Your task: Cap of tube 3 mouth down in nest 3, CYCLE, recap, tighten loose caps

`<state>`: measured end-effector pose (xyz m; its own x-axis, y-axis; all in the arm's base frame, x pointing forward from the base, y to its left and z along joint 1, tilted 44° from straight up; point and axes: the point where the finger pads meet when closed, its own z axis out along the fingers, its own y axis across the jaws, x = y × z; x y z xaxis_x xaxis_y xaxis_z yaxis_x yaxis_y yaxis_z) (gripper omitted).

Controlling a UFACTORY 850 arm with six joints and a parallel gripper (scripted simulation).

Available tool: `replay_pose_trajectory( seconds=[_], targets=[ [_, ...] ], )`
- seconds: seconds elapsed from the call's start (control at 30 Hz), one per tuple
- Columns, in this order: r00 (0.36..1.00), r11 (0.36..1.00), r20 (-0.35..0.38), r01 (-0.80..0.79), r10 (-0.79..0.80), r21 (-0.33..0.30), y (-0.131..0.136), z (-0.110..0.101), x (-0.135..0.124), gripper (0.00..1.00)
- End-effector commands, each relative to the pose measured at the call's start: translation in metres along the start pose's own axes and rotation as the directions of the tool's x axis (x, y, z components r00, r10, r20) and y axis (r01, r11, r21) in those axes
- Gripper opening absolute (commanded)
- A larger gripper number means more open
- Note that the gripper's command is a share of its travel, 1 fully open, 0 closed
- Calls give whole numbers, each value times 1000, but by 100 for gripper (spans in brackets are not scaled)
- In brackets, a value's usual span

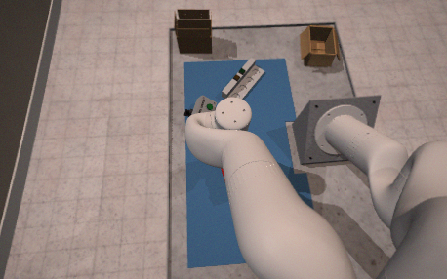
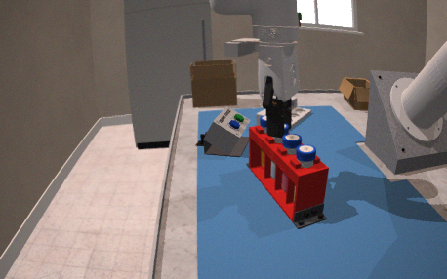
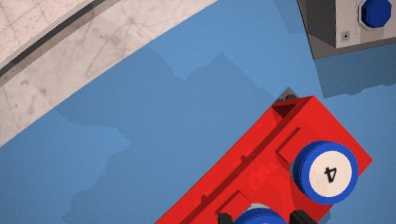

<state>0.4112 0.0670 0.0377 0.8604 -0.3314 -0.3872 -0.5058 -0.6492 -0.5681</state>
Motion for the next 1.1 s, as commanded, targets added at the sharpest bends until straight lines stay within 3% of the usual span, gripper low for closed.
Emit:
replay_pose_trajectory(
  seconds=[0.0,0.37,0.47,0.57,0.67,0.77,0.87,0.93,1.0,1.03,1.07],
  targets=[
    [1000,1000,-6,12,-12,7,0,0,1,46],
    [1000,1000,-6,12,-12,7,0,0,1,46],
    [972,972,-4,-236,236,8,0,0,1,46],
    [949,949,-4,-316,316,8,0,0,1,46],
    [883,883,-2,-469,469,9,0,0,1,46],
    [883,883,-2,-469,469,9,0,0,1,46],
    [747,747,0,-665,665,10,0,0,1,46],
    [740,740,0,-673,673,9,0,0,1,46],
    [630,630,1,-776,777,10,0,0,1,46],
    [618,618,1,-786,786,9,0,0,1,46],
    [561,561,2,-828,828,10,0,0,1,46]
  ],
)
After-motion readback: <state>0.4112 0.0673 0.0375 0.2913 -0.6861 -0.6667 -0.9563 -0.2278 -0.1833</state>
